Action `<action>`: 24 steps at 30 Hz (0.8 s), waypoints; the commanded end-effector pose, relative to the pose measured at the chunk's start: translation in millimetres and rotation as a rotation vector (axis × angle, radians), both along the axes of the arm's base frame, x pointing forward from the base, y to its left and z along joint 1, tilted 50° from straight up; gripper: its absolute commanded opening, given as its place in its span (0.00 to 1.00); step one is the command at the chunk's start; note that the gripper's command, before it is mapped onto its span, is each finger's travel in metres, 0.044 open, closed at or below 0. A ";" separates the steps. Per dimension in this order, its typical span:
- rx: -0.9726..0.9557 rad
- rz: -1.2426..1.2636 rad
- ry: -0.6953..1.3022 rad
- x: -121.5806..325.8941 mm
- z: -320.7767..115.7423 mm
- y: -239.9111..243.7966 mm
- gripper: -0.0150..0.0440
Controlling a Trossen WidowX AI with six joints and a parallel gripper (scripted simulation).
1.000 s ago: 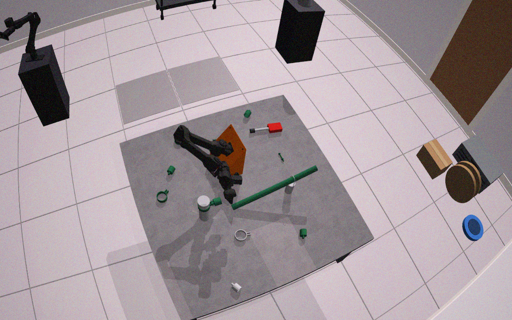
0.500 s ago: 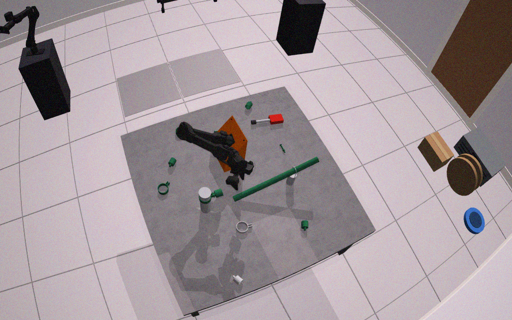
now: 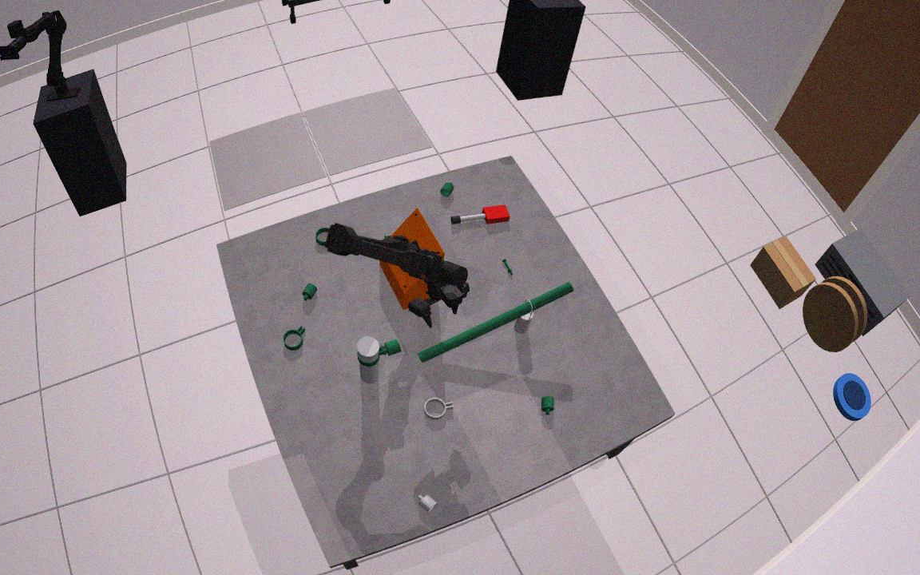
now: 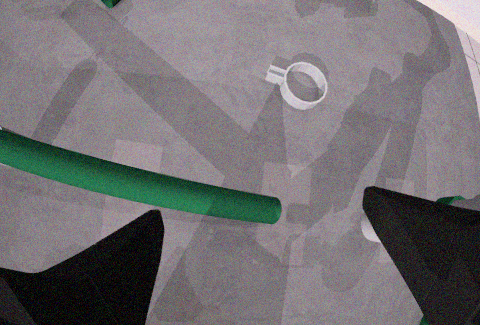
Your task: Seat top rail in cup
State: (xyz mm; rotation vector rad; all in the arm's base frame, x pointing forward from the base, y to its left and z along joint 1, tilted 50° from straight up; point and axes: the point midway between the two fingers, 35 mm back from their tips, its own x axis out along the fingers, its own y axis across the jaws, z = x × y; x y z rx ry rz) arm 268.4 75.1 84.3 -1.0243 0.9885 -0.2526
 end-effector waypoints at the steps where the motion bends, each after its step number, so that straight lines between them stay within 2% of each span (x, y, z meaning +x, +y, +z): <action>1: 0.139 -0.145 -0.216 -5.2 3.4 25.6 1.00; 10: 0.139 -0.145 -0.216 -5.2 3.4 25.6 1.00; 13: 0.184 -0.213 -0.251 -3.1 -2.1 24.2 1.00; 24: 0.539 -0.970 -0.699 12.1 -65.5 2.8 1.00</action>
